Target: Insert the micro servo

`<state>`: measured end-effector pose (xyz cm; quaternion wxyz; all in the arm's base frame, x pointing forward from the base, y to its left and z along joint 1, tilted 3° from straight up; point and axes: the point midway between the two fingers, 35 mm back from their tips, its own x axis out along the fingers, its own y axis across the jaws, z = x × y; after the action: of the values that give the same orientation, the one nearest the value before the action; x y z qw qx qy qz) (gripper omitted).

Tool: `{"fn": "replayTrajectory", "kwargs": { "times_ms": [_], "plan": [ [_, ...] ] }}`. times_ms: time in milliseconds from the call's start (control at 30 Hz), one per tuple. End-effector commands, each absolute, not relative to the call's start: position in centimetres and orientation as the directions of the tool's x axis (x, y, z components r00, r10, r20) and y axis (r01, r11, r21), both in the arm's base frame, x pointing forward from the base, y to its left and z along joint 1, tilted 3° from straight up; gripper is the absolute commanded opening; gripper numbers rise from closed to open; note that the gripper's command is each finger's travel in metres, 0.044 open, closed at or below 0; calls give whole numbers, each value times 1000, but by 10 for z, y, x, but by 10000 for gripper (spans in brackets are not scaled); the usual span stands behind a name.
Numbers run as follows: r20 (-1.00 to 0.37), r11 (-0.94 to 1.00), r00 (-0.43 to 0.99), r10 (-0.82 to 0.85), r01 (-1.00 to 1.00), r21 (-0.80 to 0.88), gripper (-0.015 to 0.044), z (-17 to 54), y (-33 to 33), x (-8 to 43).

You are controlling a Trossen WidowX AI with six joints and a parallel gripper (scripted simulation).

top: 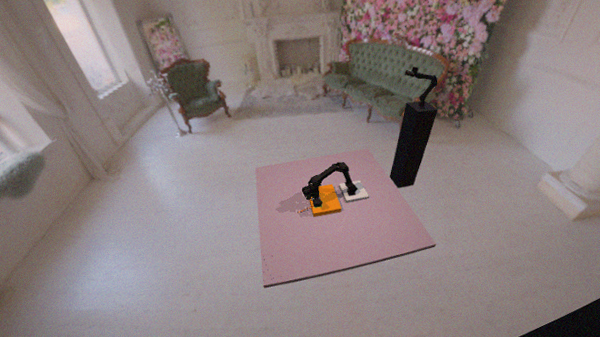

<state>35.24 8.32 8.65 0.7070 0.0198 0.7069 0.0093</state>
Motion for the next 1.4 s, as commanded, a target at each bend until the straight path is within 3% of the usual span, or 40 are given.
{"fn": "replayTrajectory", "kwargs": {
  "times_ms": [0, 900, 1133, 1367],
  "plan": [
    [-999, 999, 2, 42, 13, 42, 0, 83, 84, 353],
    [-999, 999, 2, 42, 13, 42, 0, 56, 85, 353],
    [-999, 999, 2, 42, 13, 42, 184, 58, 84, 352],
    [-999, 999, 2, 42, 13, 42, 187, 92, 82, 349]
  ]
}}
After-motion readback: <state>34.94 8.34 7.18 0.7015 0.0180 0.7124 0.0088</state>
